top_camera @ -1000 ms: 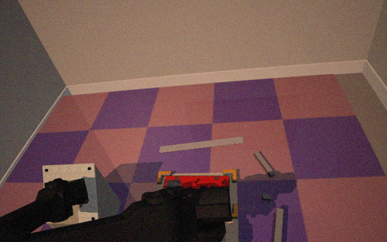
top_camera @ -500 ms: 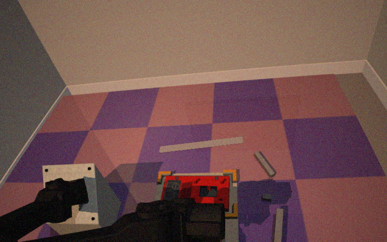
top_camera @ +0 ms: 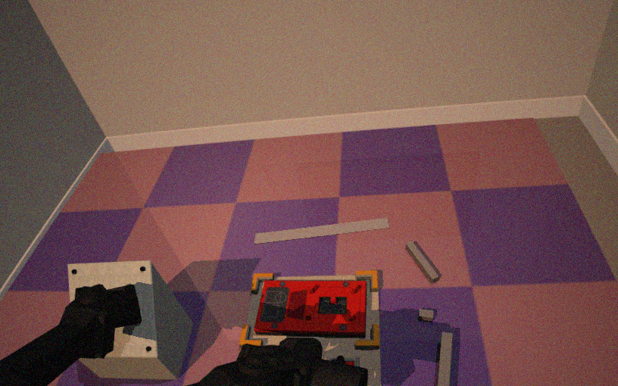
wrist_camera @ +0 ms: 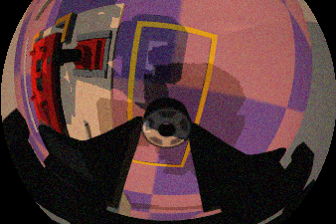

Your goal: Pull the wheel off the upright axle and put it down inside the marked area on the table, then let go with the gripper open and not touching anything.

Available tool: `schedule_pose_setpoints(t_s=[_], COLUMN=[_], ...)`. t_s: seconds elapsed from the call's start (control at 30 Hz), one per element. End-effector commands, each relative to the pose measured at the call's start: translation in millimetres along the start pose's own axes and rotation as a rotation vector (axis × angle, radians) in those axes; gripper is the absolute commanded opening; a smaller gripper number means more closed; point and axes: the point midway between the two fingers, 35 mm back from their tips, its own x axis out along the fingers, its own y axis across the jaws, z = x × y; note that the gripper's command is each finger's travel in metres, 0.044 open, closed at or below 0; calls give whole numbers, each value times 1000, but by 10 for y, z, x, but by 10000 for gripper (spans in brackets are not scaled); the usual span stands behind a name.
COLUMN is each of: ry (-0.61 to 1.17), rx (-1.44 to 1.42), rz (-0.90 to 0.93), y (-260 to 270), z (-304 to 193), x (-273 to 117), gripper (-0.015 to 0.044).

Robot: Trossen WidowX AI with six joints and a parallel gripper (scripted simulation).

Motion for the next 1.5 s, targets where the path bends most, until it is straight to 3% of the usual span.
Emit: schedule_pose_setpoints(t_s=[0.0, 0.17, 0.57, 0.8, 0.9, 1.1, 1.27, 1.47], ry=[3, 3, 8, 3, 3, 3, 6, 6], rx=[-6, -6, -2, -6, -6, -10, -9, -9], rz=[1, 0, -2, 2, 2, 15, 7, 5], y=[9, 4, -9, -6, -7, 220, 367, 380], z=[-32, -44, -39, -41, -43, -385, -805, -861], x=[195, 269, 184, -338, -356, -575, -800, -823], gripper=[0, 0, 300, 300, 300, 440, 440, 440])
